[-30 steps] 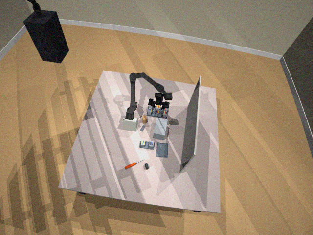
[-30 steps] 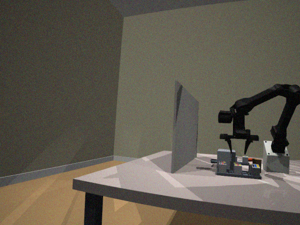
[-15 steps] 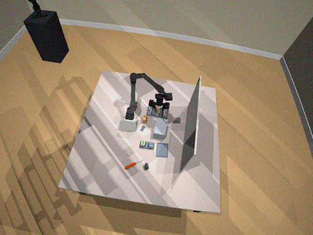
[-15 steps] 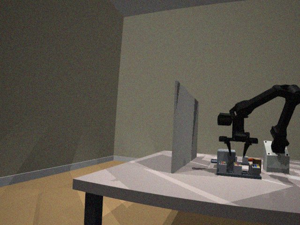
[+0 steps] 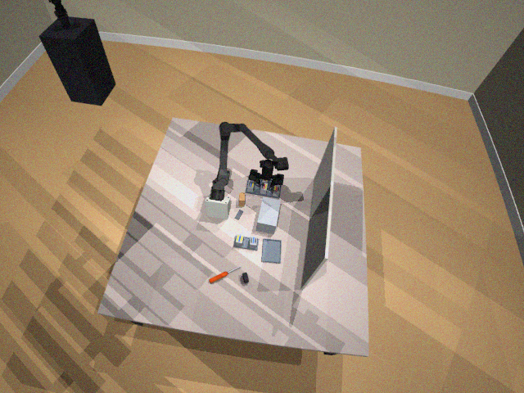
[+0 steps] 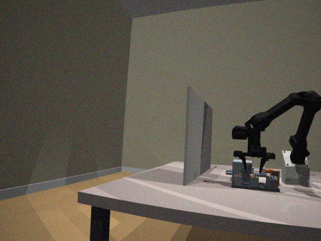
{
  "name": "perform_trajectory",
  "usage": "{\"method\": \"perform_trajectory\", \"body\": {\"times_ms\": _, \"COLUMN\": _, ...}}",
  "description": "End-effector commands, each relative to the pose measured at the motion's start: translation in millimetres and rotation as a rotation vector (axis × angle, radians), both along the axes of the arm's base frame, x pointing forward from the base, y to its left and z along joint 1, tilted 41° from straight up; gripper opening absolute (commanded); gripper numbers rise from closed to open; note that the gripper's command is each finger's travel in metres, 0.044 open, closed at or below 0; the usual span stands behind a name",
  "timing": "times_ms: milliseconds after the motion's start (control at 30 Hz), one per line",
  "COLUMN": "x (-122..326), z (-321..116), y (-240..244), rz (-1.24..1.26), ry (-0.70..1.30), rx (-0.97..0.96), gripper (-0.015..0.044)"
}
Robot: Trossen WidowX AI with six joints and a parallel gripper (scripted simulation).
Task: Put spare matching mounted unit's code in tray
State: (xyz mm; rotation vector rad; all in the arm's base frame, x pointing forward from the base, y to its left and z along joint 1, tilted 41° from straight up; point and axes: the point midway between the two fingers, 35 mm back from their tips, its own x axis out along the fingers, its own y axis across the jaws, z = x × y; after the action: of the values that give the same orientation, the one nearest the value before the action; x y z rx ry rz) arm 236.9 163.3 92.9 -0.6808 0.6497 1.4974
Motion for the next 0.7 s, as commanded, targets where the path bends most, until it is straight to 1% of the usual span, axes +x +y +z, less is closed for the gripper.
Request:
{"method": "perform_trajectory", "body": {"times_ms": 0, "x": -1.8, "z": -7.3, "y": 3.5, "rz": -0.003, "ry": 0.011, "rx": -0.006, "gripper": 0.03}}
{"method": "perform_trajectory", "body": {"times_ms": 667, "x": -4.3, "z": -30.1, "y": 25.7, "rz": -0.003, "ry": 0.012, "rx": -0.001, "gripper": 0.03}}
